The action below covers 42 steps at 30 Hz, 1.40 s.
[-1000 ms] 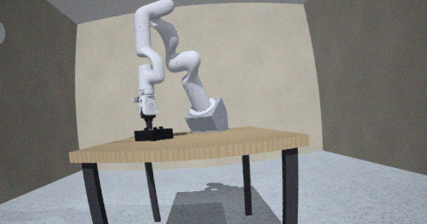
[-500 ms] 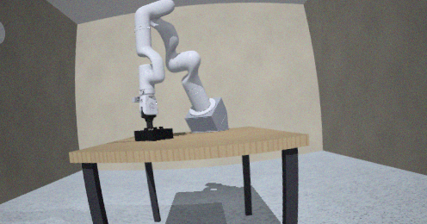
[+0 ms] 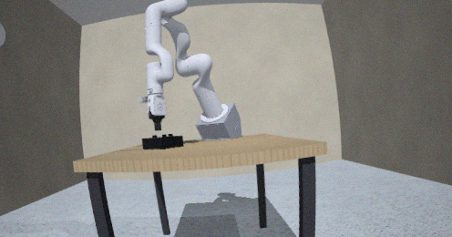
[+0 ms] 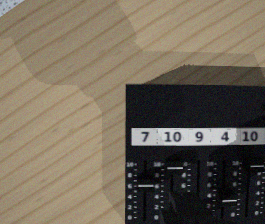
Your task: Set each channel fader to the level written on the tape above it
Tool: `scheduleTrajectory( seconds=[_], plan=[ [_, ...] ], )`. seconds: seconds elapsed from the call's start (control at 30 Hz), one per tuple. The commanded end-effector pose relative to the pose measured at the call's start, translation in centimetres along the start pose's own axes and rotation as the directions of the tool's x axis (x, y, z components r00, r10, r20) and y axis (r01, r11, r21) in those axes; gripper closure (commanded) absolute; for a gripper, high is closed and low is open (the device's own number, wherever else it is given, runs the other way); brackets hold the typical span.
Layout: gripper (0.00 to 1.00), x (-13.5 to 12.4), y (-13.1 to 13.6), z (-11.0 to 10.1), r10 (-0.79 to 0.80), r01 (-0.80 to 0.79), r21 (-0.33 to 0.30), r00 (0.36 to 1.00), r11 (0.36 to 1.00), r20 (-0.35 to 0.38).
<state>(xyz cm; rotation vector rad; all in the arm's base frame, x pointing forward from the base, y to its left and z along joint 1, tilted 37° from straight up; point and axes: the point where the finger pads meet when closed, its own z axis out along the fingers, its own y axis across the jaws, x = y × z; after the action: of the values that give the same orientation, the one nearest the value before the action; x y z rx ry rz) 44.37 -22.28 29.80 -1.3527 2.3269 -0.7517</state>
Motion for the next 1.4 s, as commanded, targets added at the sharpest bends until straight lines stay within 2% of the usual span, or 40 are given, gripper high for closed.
scheduleTrajectory(
  seconds=[0.0,0.63,1.03,1.37],
  plan=[
    [1.00,0.0,0.0,-0.7,0.000,0.000,0.001,1.000,1.000,0.000],
    [1.00,-0.1,0.0,-1.0,0.000,0.000,0.001,1.000,1.000,0.002],
    [1.00,-3.6,1.8,-0.5,0.005,-0.005,0.008,1.000,1.000,0.006],
    [1.00,-4.0,2.3,-0.4,0.005,-0.005,0.002,1.000,1.000,-0.001]
  ],
)
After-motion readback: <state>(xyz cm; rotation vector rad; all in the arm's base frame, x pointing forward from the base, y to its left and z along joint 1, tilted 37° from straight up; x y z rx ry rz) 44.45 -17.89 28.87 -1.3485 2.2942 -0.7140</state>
